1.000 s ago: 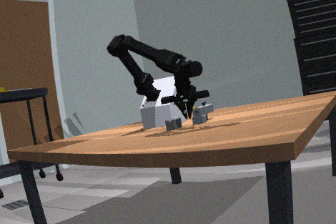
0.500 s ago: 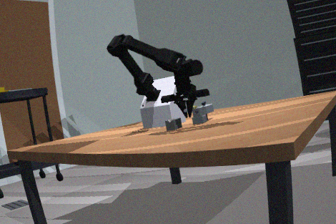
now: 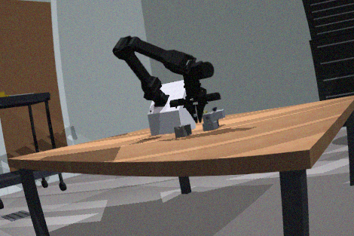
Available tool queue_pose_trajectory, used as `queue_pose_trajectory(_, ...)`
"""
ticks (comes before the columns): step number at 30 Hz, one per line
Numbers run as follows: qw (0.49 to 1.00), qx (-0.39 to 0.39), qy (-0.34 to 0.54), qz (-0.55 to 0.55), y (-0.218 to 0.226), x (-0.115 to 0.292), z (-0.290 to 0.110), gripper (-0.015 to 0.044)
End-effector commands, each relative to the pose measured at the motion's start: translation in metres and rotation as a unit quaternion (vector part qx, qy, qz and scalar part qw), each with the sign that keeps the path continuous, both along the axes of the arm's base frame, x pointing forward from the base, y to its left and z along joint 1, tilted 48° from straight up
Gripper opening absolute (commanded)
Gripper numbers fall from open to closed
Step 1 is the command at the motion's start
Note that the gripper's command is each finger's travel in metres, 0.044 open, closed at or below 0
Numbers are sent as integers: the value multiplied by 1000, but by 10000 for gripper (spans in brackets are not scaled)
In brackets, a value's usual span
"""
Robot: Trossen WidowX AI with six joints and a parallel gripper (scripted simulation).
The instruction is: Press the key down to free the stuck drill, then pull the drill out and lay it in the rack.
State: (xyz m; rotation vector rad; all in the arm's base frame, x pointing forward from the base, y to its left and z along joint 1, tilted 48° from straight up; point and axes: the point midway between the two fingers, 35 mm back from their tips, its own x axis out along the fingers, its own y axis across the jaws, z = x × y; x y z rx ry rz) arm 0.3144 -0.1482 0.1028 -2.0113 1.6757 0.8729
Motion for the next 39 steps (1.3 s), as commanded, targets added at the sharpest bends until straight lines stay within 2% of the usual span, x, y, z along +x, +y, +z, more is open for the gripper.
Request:
queue_pose_trajectory(1, 1000, -2, -4, -1, 1, 0, 3, 0)
queue_pose_trajectory(39, 1000, -1, -4, -1, 6, -1, 9, 0)
